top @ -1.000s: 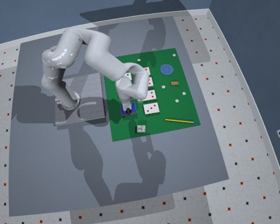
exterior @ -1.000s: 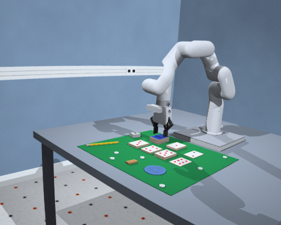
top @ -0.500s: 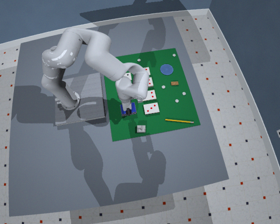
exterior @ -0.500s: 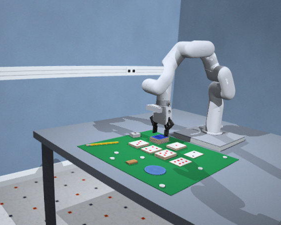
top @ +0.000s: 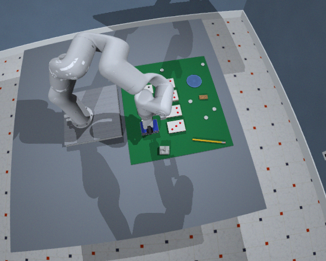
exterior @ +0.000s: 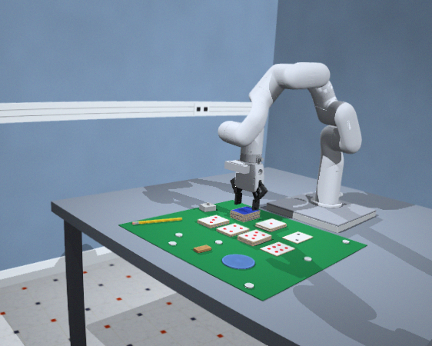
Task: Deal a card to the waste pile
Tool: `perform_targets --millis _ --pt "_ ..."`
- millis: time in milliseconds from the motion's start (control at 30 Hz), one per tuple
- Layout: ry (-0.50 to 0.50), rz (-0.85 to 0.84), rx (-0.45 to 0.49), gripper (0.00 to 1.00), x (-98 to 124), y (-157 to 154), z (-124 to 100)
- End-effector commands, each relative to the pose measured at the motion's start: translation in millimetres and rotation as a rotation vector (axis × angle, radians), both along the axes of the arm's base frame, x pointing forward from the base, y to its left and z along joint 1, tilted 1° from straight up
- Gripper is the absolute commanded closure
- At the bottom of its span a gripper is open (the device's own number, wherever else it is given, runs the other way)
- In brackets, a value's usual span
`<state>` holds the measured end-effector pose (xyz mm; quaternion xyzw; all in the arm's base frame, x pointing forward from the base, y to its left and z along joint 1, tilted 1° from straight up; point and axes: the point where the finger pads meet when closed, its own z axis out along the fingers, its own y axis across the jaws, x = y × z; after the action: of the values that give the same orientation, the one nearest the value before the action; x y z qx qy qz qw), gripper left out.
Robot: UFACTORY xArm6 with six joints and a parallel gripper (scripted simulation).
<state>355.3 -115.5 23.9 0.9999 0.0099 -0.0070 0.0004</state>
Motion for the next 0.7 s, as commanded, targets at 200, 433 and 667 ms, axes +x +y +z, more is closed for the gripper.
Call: perform_targets --millis 200,433,667 --pt "-0.003 0.000 -0.001 0.13 1.4 -0.4 -1.6" --pt "-0.003 0.000 -0.001 0.13 1.8 -0.6 -5.7" --pt "-0.003 0.000 -0.001 0.13 2.0 -0.7 -7.8"
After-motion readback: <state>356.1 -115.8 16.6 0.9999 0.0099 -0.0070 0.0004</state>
